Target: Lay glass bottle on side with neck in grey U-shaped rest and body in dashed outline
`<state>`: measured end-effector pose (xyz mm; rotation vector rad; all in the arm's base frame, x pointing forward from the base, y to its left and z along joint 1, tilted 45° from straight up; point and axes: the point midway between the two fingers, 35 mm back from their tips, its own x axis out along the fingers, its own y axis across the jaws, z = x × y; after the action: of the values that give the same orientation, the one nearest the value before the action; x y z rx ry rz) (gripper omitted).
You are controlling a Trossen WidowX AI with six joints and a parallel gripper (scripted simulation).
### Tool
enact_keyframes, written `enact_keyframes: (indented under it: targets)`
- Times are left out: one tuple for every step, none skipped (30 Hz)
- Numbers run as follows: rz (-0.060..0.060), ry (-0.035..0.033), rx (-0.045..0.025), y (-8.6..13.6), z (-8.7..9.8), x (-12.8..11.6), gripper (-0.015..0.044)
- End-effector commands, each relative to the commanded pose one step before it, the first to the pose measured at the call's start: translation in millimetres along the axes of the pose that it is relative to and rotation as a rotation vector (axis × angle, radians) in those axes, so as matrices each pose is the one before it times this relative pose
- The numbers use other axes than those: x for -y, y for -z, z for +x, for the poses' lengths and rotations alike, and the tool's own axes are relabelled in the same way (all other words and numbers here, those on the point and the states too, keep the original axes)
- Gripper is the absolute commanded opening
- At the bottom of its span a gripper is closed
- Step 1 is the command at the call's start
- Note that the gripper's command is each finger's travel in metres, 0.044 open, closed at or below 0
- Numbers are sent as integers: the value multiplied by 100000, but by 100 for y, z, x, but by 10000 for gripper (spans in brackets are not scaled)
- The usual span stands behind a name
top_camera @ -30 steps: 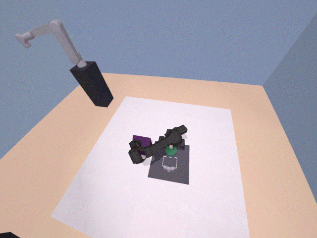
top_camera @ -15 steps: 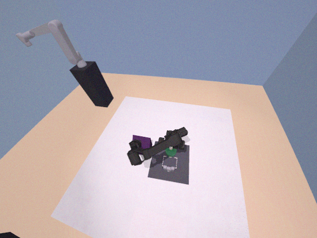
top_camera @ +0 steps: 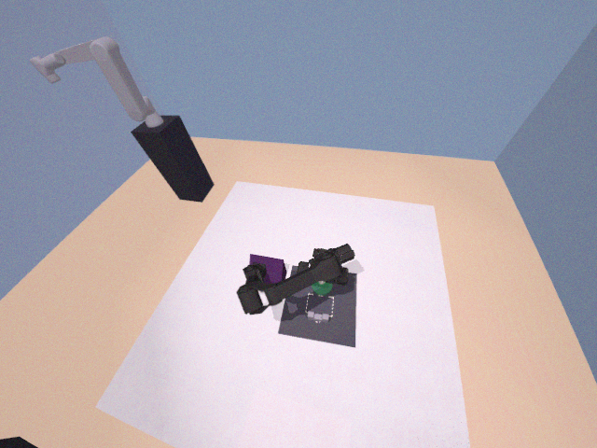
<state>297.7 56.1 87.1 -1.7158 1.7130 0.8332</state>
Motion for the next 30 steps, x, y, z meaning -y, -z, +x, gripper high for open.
enact_keyframes:
  targets:
    - [91, 205, -794, 973, -142, 2, 117]
    - [-25, -53, 184, 86, -8, 2, 117]
    - [-26, -52, 185, 87, -8, 2, 117]
    - [-26, -51, 186, 87, -8, 2, 117]
    - [-27, -51, 187, 87, -8, 2, 117]
    - [-28, -50, 188, 88, -7, 2, 117]
    - [-28, -49, 189, 88, -7, 2, 117]
    - [-29, -48, 190, 88, -7, 2, 117]
    - [-29, -47, 191, 89, -6, 2, 117]
    - [-30, -47, 192, 89, -6, 1, 117]
    - [-31, -46, 192, 89, -6, 1, 117]
    - [-31, -45, 193, 90, -6, 1, 117]
    - [-32, -44, 194, 90, -5, 1, 117]
    - [-33, -43, 195, 90, -5, 1, 117]
    - [-33, -42, 196, 91, -5, 1, 117]
    - [-34, -41, 196, 91, -5, 1, 117]
    - [-35, -40, 197, 92, -4, 1, 117]
    - [-35, -39, 197, 92, -4, 1, 117]
    - [-36, -38, 198, 92, -4, 1, 117]
    - [-37, -37, 199, 93, -3, 1, 117]
    - [-38, -36, 199, 94, -3, 1, 117]
    - [-38, -36, 200, 94, -3, 1, 117]
    - [-39, -35, 200, 95, -2, 1, 117]
    - [-40, -33, 201, 95, -2, 1, 117]
    - [-40, -32, 201, 96, -2, 1, 117]
    - [-41, -31, 202, 97, -1, 1, 117]
    - [-42, -30, 202, 97, -1, 1, 117]
    - [-42, -29, 203, 98, -1, 1, 117]
    - [-43, -28, 203, 99, 0, 0, 117]
    - [-44, -27, 203, 100, 0, 0, 117]
